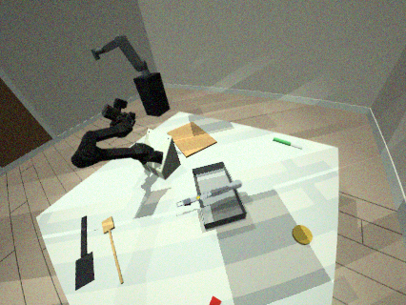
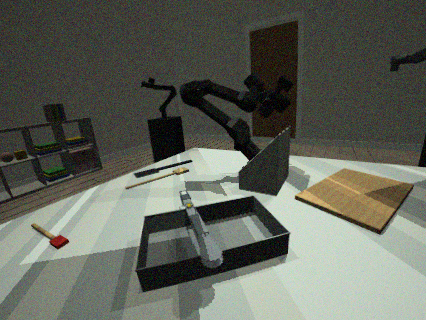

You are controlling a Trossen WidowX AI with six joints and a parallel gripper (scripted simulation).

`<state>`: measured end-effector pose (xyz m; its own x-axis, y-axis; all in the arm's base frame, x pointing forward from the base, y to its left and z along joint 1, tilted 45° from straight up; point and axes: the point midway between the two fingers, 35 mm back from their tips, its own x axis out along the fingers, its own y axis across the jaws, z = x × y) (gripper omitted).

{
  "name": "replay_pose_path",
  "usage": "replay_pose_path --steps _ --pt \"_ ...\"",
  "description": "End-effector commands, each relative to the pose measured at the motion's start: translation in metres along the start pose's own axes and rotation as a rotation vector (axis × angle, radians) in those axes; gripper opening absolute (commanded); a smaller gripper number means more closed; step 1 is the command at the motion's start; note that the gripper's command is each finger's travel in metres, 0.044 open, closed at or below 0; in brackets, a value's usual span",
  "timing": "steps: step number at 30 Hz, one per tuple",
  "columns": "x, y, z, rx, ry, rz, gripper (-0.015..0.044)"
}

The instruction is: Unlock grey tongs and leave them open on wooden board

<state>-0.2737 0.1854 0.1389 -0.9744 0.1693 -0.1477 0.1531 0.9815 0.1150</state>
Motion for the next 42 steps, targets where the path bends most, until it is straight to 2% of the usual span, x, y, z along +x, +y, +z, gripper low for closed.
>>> replay_pose_path --steps 1,5,6,12,19,23,30,34,42 --pt "0.000 0.003 0.001 0.003 -0.005 0.008 0.0374" --pt "-0.006 0.035 0.012 0.035 -0.062 0.105 0.0269" --pt "-0.010 0.050 0.017 0.052 -0.089 0.149 0.0260" --pt "-0.054 0.138 0.056 0.177 -0.268 0.426 0.0260" --pt "-0.142 0.211 0.100 0.337 -0.452 0.726 0.0260" --pt "-0.175 0.225 0.114 0.356 -0.528 0.796 0.0260" --pt "-0.290 0.244 0.156 0.596 -0.720 1.039 0.0260" --pt "-0.326 0.240 0.167 0.650 -0.782 1.094 0.0260" --pt "-0.451 0.197 0.199 0.974 -0.964 1.278 0.0260"
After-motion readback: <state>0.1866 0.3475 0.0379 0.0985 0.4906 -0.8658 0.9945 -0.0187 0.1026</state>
